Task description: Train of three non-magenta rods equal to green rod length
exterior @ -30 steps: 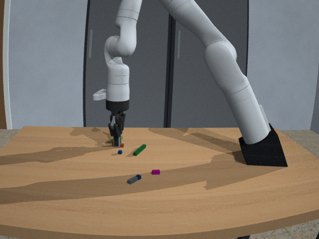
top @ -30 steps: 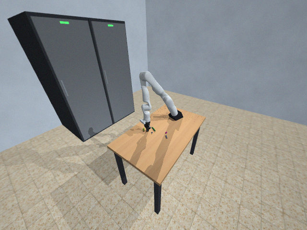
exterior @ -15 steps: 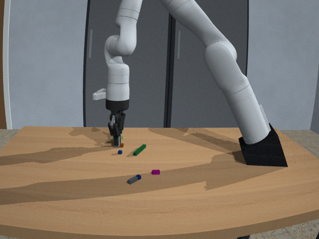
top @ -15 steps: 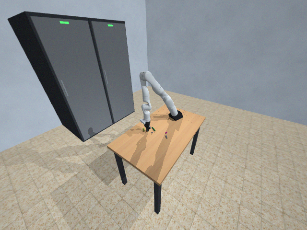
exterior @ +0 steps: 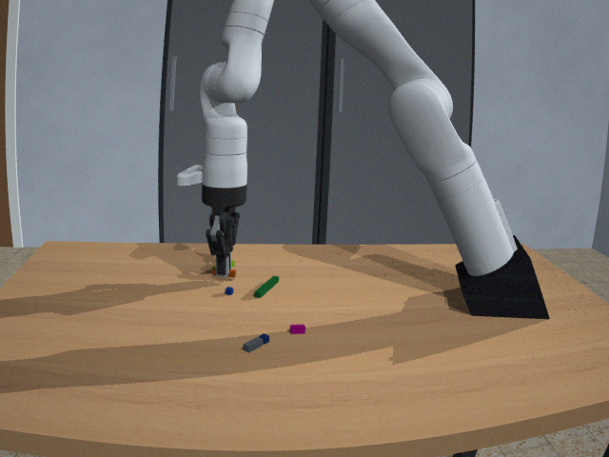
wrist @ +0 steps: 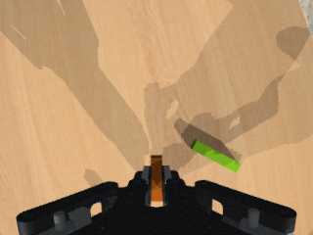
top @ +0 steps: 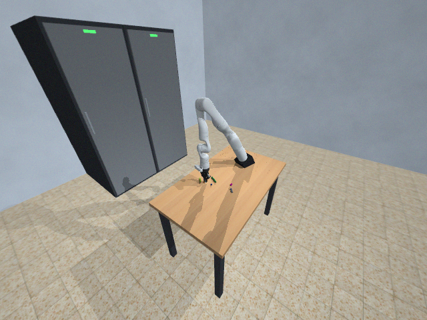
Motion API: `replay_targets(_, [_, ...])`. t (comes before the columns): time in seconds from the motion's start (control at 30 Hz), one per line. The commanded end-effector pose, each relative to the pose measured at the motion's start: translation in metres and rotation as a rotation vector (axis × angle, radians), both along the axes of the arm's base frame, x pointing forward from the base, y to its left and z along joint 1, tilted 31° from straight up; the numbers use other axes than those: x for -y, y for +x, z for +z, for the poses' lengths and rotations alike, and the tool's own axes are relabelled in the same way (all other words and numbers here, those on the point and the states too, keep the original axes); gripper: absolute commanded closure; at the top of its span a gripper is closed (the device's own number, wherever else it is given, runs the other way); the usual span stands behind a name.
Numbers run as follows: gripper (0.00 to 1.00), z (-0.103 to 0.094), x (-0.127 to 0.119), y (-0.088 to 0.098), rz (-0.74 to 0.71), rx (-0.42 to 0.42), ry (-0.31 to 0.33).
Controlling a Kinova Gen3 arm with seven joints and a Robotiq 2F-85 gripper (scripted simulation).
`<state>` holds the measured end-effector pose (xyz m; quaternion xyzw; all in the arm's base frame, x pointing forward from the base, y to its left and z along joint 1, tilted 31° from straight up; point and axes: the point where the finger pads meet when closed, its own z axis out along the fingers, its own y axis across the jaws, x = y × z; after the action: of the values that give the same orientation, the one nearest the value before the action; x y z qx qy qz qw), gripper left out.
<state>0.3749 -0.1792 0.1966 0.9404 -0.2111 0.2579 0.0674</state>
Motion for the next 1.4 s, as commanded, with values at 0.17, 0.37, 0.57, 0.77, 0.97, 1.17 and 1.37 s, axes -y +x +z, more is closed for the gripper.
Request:
replay_targets(0.17, [0.95,0.007,0.002,-0.006,-0.002,-0.004,-0.006])
replay_targets(0.37, [0.95,0.013,0.000,-0.009,-0.002,-0.005,-0.005])
replay_targets(0.57, [0.95,0.017,-0.001,-0.011,-0.002,-0.005,-0.005])
replay_targets(0.77, [0.95,0.023,-0.003,-0.014,-0.002,-0.005,-0.005])
replay_targets(0.97, [0.95,0.029,-0.005,-0.017,-0.002,-0.006,-0.004])
replay_targets(1.17, [0.95,0.032,-0.006,-0.019,-0.001,-0.006,-0.004])
replay_targets(1.37, [0.95,0.036,-0.007,-0.022,-0.001,-0.006,-0.003])
